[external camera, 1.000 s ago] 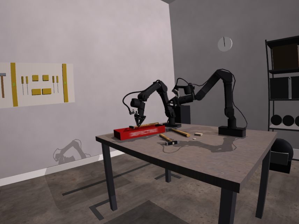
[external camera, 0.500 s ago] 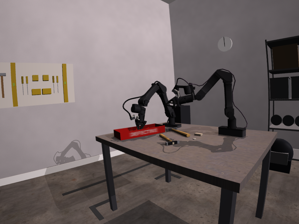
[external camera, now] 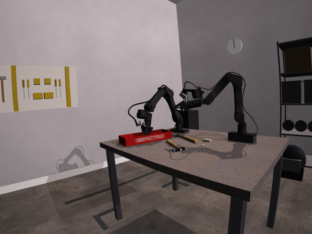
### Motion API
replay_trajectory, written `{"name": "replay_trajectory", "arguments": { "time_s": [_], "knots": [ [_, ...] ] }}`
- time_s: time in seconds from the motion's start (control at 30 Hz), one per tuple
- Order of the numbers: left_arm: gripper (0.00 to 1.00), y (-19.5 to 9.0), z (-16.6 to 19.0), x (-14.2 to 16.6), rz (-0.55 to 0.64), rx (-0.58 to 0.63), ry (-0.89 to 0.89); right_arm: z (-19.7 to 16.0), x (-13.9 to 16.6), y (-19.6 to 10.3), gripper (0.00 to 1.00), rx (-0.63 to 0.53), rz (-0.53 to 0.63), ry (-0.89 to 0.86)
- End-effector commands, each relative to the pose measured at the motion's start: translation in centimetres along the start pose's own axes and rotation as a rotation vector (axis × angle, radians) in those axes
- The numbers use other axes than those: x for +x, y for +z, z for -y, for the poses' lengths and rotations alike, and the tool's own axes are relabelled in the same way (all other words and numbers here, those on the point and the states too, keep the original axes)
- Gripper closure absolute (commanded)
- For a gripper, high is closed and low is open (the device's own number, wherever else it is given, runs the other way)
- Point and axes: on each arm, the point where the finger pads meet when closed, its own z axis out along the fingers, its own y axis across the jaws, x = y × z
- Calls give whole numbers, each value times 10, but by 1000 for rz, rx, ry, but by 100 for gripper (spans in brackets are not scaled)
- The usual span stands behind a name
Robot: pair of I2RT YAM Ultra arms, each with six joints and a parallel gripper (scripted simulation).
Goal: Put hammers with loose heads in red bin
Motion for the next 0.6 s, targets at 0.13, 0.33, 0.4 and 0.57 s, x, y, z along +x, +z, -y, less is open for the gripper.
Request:
{"name": "replay_trajectory", "arguments": {
  "time_s": [0.13,0.33,0.4,0.57],
  "knots": [
    [0,4,8,-18,44,17,8,-3,-9,-1,92,-8,53,0],
    [0,4,8,-18,44,17,8,-4,-11,-4,92,-4,67,-5],
    [0,4,8,-18,44,17,8,-4,-9,-3,92,-4,66,-5],
    [0,4,8,-18,44,17,8,-3,-7,-1,92,-3,64,-5]
  ]
}}
